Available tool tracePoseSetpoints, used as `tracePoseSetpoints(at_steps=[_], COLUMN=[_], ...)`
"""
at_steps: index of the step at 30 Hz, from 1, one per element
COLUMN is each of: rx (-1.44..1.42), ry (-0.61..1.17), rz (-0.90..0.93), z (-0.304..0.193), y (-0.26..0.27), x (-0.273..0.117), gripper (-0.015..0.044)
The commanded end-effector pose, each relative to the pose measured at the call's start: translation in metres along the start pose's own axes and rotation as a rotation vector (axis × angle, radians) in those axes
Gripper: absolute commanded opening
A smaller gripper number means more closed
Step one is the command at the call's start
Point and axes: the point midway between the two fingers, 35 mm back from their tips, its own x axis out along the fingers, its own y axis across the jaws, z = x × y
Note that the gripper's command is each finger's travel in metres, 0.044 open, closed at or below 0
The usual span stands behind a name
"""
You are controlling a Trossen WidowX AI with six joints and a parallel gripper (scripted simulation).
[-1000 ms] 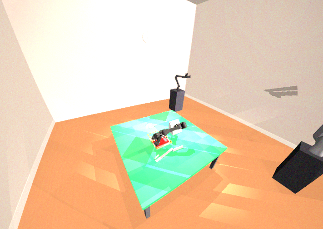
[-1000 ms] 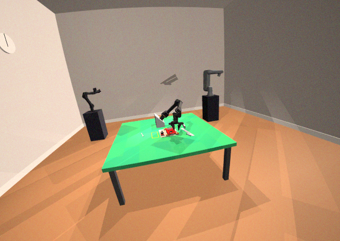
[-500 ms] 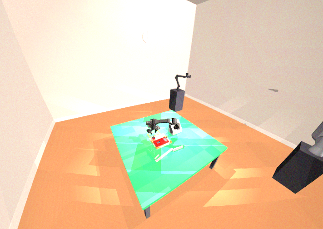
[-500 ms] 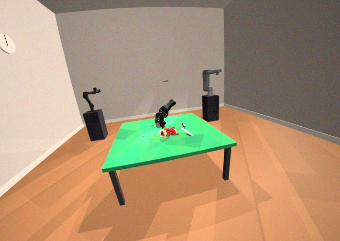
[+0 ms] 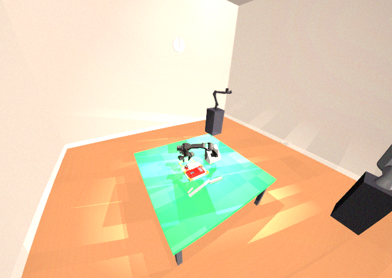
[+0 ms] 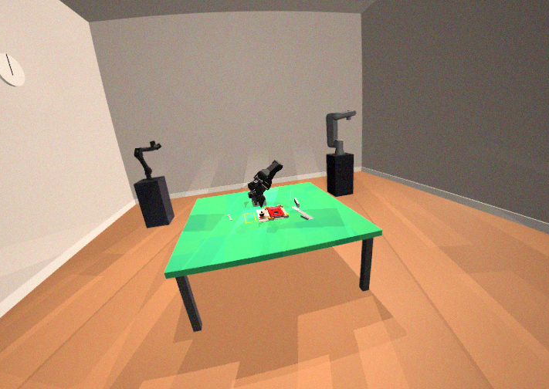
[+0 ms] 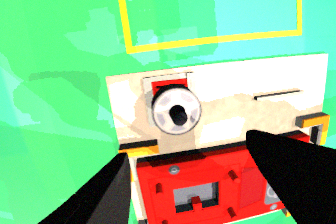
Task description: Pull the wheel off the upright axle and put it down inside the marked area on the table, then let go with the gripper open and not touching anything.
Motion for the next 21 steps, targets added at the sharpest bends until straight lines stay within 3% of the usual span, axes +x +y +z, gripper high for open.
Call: tracePoseSetpoints(at_steps=[1, 8, 14, 18, 21], rx=[0.003, 0.003, 0.003, -0.002, -0.002], ry=[0.004, 0.007, 0.008, 0.005, 0.005], rz=[-0.001, -0.001, -0.001, -0.011, -0.011], z=[-0.001, -0.002, -0.003, -0.004, -0.004], y=[0.000, -0.002, -0.002, -0.003, -0.003], x=[0.018, 0.066, 0.070, 0.067, 0.067], gripper=[0.0300, 0.0300, 0.0300, 0.0195, 0.0175])
